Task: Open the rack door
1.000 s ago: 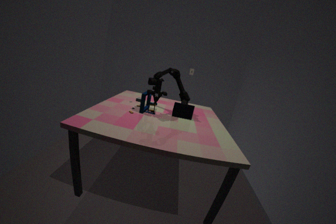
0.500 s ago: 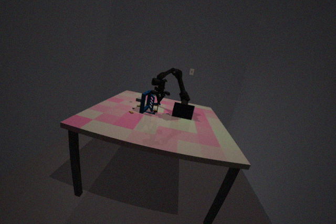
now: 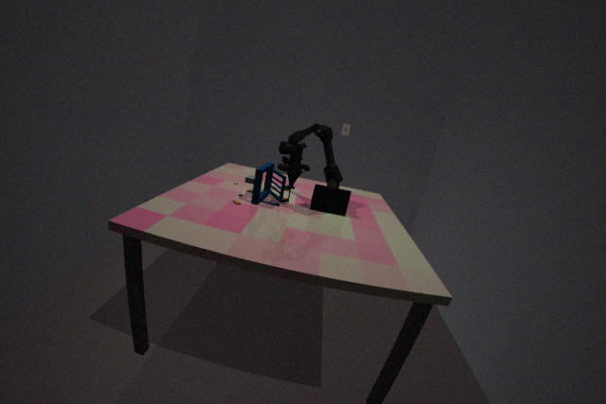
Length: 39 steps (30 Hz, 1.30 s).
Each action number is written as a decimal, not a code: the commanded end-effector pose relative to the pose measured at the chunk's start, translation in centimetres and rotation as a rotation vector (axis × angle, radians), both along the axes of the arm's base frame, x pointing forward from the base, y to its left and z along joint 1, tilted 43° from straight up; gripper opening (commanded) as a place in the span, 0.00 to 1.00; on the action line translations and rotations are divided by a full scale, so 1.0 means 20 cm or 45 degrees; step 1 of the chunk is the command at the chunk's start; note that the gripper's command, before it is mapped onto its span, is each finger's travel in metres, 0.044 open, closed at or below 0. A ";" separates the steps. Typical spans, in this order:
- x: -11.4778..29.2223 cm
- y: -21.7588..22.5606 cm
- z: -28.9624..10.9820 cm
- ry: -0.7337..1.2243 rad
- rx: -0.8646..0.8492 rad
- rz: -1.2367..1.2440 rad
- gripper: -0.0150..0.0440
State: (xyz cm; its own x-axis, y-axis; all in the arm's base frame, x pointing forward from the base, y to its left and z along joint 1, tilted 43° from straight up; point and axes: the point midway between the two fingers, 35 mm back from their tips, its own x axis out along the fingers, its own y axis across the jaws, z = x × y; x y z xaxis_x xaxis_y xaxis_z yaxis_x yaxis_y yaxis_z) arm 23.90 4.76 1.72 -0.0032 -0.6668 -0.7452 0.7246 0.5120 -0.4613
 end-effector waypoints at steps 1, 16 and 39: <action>-0.03 -0.04 0.03 0.069 -0.003 0.084 0.27; -0.12 -0.16 0.14 0.266 -0.004 0.301 0.27; -0.17 -0.35 0.31 0.548 -0.006 0.612 0.27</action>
State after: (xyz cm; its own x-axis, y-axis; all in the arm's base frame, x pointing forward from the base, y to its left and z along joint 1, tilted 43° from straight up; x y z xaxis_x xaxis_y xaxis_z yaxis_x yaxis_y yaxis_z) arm 20.56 -1.56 7.36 -0.0087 -0.6696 -0.7427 0.2202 0.7232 -0.6546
